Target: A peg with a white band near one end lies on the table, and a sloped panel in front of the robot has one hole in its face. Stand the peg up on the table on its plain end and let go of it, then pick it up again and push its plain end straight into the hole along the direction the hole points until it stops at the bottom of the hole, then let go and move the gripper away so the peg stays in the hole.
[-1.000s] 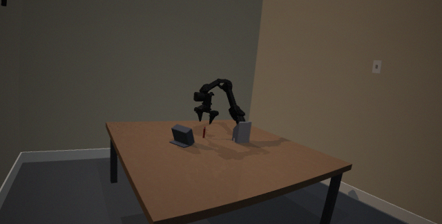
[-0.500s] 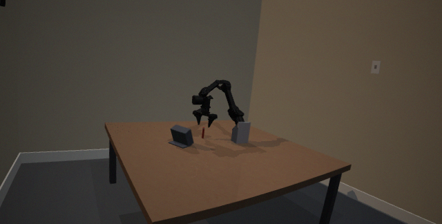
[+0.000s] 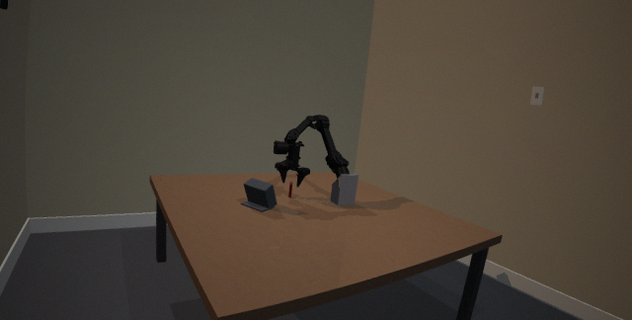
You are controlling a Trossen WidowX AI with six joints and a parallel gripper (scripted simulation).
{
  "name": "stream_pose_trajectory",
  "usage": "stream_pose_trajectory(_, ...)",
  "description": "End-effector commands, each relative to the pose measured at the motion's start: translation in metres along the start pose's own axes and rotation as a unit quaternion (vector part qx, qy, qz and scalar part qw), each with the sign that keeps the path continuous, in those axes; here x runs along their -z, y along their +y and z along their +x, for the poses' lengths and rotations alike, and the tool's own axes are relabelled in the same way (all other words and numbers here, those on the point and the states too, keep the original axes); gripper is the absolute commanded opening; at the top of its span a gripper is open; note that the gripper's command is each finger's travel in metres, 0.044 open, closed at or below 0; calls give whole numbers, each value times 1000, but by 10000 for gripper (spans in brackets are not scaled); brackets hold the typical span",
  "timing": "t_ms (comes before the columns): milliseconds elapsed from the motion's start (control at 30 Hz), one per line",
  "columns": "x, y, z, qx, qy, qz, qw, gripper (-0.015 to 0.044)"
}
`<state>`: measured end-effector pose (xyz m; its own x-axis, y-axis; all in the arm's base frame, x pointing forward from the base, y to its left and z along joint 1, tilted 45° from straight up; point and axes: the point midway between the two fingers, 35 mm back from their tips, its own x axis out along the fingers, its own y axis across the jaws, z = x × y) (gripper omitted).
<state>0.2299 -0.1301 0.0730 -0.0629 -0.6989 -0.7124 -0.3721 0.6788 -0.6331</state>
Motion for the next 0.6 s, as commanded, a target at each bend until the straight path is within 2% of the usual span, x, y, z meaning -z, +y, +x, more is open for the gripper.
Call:
stream_pose_trajectory(0, 2, 0, 9, 2, 4, -3, 1000, 440)
stream_pose_trajectory(533, 5, 0, 29, 4, 5, -3, 1000, 440)
stream_pose_trajectory(567, 3, 0, 25, 2, 2, 0, 1000, 414)
